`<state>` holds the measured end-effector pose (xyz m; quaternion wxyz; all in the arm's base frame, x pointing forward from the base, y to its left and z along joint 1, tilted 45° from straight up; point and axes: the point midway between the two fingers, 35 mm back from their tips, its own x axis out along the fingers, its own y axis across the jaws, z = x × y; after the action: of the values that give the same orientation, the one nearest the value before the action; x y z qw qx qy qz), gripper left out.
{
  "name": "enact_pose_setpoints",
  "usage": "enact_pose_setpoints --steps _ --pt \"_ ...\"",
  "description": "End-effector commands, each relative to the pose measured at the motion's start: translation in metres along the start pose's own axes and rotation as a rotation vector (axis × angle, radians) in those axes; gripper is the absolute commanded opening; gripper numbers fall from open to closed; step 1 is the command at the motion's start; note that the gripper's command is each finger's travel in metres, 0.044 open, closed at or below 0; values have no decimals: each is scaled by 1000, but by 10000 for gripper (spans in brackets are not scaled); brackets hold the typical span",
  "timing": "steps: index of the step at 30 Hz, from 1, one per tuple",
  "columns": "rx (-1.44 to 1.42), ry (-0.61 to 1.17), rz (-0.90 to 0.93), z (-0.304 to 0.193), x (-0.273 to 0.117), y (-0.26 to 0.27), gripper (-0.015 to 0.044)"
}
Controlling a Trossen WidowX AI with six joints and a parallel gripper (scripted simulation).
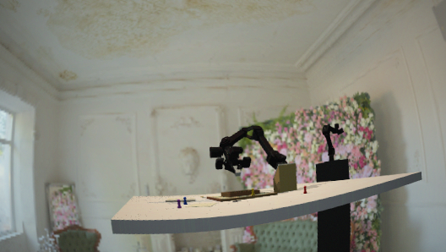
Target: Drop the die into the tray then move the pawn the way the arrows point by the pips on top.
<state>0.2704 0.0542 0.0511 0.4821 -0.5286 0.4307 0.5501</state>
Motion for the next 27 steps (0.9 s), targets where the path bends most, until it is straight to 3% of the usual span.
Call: enact_pose_setpoints --steps 1,17,27 --pt "3 -7 13 2 0 4 0" --pt "0 0 13 1 0 3 0" --pt "1 -3 13 10 -9 2 263"
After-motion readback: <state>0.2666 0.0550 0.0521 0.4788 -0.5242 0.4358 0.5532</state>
